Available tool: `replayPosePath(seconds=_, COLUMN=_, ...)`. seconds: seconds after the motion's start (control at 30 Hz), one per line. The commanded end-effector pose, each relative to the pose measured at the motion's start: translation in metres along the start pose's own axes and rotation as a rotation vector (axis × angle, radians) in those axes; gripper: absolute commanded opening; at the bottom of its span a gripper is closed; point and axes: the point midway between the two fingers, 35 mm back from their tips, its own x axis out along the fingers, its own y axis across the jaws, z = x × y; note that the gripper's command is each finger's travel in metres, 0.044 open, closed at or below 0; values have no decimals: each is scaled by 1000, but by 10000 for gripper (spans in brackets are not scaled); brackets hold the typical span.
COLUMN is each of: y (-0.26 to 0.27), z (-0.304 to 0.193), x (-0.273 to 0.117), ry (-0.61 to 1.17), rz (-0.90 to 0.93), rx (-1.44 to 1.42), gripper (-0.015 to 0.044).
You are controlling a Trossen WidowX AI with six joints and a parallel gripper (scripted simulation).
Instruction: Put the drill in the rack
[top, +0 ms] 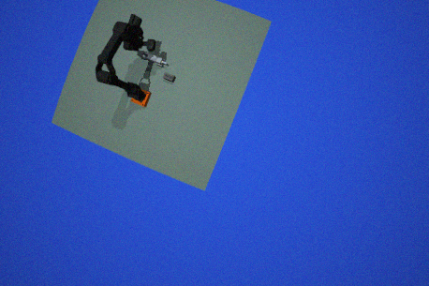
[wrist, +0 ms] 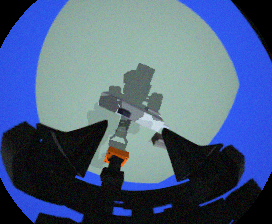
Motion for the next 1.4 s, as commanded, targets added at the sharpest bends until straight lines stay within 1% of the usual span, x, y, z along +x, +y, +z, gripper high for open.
replayPosePath(seconds=0.0, y=-30, z=-5, x=19, ry=3, rz=6, rx=-295, gripper=440)
replayPosePath(seconds=0.3, y=-96, z=-32, x=57, ry=14, rz=4, rx=-930, gripper=440)
replayPosePath(seconds=0.4, y=-114, z=-43, x=67, ry=7, rz=0, rx=-1152, gripper=440)
replayPosePath(seconds=0.47, y=-122, z=-48, x=71, ry=3, rz=-4, rx=-1252, gripper=440)
replayPosePath(seconds=1.37, y=-122, z=-48, x=75, ry=3, rz=-4, rx=-1265, gripper=440)
